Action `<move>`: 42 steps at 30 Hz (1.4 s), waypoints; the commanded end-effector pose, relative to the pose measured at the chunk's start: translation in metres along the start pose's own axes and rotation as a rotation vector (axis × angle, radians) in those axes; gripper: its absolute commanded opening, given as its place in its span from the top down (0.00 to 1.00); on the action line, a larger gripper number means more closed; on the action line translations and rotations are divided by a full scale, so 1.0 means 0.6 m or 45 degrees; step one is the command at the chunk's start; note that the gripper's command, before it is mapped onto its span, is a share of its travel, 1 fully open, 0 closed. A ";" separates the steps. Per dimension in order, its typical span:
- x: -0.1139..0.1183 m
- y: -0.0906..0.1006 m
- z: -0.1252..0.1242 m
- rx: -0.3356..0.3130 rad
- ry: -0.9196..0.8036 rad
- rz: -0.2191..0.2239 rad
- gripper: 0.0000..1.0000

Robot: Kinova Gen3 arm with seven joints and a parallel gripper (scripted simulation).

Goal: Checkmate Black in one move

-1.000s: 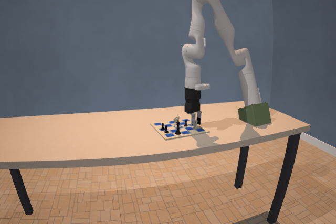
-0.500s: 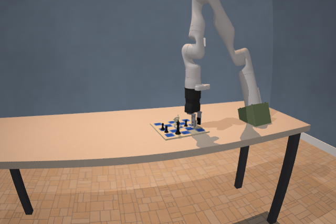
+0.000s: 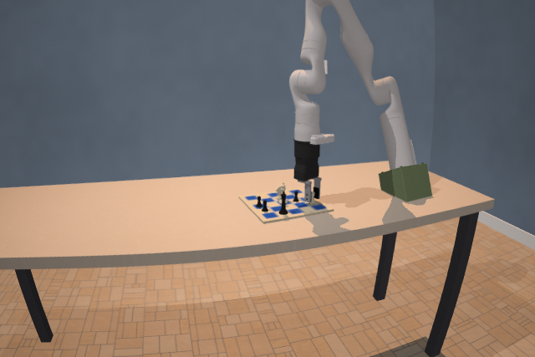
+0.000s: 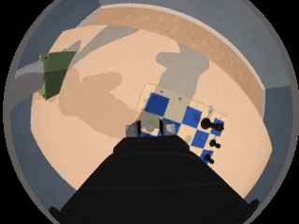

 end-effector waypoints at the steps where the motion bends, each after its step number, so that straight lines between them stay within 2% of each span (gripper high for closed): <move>1: 0.001 0.001 0.000 0.000 0.000 0.002 0.27; 5: 0.001 0.001 0.000 0.000 0.000 0.002 0.27; 6: 0.001 0.001 0.000 0.000 0.000 0.002 1.00; 42: 0.001 0.002 0.000 0.000 0.000 0.002 1.00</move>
Point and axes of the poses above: the point where the finger pads meet when closed, its own y axis back along the fingers, its own x axis across the jaws, z = x × y, the point moved 3 cm from there along y, back along the fingers, and after that the axes turned 2 degrees about -y, right-handed, at the moved point
